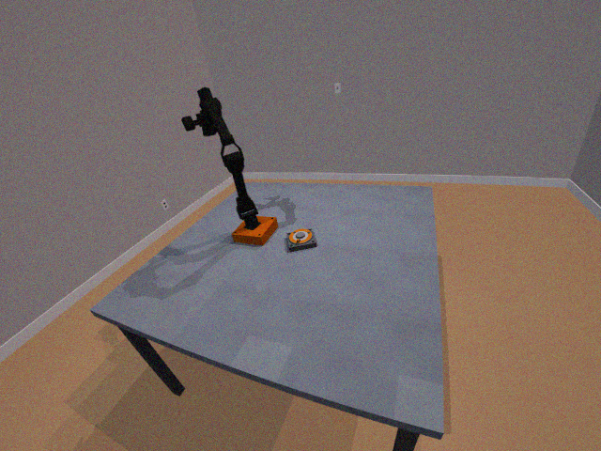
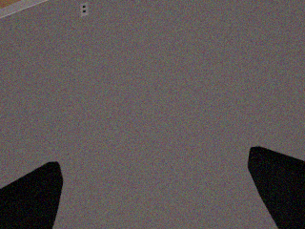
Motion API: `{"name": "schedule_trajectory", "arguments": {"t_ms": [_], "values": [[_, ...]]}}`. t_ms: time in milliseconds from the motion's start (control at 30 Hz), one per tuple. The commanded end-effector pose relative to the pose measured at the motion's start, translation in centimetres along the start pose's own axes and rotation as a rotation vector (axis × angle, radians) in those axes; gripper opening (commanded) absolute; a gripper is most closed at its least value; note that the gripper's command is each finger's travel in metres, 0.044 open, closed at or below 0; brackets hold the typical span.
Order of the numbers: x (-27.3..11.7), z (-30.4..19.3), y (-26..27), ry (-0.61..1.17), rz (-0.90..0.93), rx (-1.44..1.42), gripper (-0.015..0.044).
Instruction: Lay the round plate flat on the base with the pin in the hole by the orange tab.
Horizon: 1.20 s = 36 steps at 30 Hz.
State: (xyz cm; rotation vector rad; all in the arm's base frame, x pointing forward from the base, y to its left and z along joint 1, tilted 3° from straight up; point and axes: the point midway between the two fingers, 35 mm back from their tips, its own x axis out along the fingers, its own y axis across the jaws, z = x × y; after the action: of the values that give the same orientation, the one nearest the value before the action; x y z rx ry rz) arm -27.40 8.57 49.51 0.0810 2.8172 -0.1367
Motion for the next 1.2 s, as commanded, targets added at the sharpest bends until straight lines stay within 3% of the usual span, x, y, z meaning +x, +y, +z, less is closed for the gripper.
{"name": "schedule_trajectory", "arguments": {"t_ms": [0, 300, 467, 600, 767, 833, 1033, 1167], "values": [[0.0, 0.1, 0.3, -0.003, 0.008, 0.001, 0.0374], [-0.4, 3.7, 10.1, -0.13, 0.282, -0.126, 0.0137], [-3.2, 7.9, 18.2, -0.304, 0.476, -0.263, 0.0006], [-5.4, 9.9, 21.4, -0.384, 0.539, -0.329, 0.0], [-11.2, 15.7, 27.1, -0.621, 0.644, -0.408, 0.0], [-12.1, 16.5, 27.8, -0.655, 0.653, -0.415, 0.0], [-20.8, 24.5, 30.9, -0.949, 0.667, -0.446, 0.0], [-24.6, 28.0, 31.0, -1.065, 0.641, -0.441, 0.0]]}}
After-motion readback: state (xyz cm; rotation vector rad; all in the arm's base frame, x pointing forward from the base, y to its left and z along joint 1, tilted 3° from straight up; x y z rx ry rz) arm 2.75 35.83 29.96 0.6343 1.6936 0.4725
